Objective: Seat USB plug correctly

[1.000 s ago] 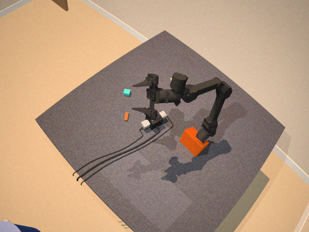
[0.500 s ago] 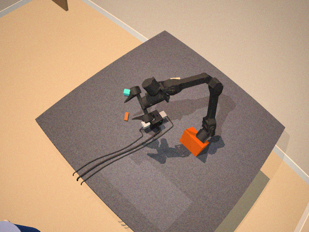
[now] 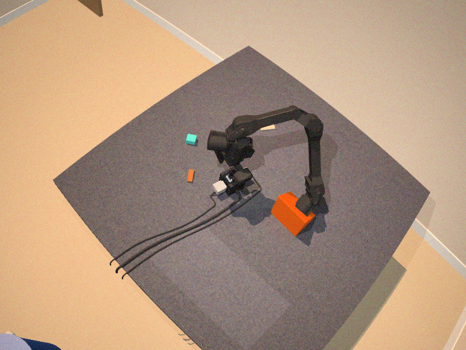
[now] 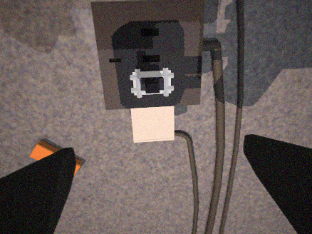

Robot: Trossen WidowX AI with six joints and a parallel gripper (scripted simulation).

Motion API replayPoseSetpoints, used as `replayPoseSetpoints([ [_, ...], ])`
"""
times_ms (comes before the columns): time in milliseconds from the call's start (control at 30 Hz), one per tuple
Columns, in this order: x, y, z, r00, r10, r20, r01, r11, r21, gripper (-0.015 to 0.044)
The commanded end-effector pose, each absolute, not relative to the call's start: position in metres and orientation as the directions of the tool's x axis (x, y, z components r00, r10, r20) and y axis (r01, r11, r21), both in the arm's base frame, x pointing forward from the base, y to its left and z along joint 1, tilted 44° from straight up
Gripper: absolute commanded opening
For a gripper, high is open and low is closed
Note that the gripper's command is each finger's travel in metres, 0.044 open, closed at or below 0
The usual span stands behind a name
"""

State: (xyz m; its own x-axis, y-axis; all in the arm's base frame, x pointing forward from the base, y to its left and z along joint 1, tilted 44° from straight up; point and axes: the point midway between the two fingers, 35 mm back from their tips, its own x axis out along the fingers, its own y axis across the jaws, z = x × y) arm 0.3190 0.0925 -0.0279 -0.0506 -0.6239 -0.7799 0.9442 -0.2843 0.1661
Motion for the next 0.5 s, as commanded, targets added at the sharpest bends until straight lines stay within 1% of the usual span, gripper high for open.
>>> replayPoseSetpoints([
  [0,0.3134,0.0736,-0.0187,-0.105,-0.672,-0.733,0.938,-0.311,0.15,0.044],
  [467,0.3135,0.0695,-0.0207,-0.105,-0.672,-0.733,0.938,-0.311,0.15,0.044],
])
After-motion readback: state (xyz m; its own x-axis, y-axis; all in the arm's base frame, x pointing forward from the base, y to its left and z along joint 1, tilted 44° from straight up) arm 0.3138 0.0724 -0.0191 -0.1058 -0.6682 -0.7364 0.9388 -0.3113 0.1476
